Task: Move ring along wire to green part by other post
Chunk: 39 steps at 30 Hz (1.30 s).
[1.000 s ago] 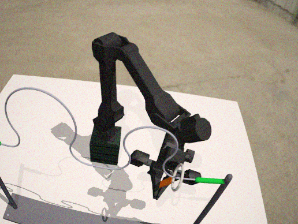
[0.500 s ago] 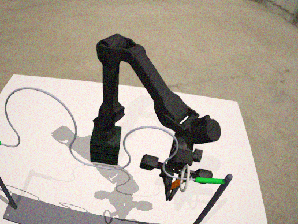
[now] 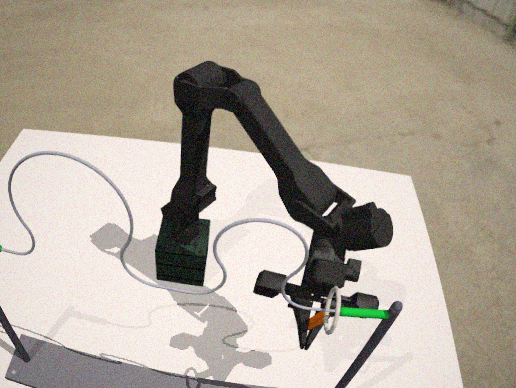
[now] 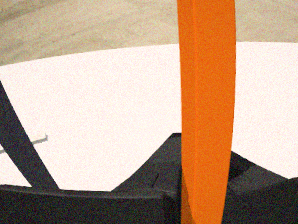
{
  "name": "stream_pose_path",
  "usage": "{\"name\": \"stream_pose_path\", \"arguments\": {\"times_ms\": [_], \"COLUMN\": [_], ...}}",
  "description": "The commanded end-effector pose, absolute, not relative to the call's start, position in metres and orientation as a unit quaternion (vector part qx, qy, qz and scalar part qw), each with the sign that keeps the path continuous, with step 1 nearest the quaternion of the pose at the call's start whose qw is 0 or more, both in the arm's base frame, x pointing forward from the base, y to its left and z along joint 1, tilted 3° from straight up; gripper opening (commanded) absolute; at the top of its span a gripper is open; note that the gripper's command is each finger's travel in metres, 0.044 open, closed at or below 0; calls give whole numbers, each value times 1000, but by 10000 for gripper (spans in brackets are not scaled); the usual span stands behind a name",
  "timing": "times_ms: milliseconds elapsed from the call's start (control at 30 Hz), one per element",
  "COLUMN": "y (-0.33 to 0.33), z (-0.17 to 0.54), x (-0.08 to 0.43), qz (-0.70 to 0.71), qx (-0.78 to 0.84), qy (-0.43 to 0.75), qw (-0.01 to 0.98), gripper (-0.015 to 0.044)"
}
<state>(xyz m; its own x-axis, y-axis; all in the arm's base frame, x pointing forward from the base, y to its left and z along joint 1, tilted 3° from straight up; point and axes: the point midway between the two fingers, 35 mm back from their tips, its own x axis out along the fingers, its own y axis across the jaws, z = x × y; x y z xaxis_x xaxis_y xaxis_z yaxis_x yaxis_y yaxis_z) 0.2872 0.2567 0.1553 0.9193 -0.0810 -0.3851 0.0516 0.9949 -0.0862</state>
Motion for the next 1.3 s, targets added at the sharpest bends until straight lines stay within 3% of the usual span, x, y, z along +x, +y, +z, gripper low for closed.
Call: {"name": "stream_pose_path", "arguments": {"times_ms": [0,1267], "y": [262,283], "z": [156,136], "x": [288,287], "qz": [-36,-35], "qx": [-34,-33], "qy": [197,196], "qw": [979,979], "gripper": [-150,-150]}}
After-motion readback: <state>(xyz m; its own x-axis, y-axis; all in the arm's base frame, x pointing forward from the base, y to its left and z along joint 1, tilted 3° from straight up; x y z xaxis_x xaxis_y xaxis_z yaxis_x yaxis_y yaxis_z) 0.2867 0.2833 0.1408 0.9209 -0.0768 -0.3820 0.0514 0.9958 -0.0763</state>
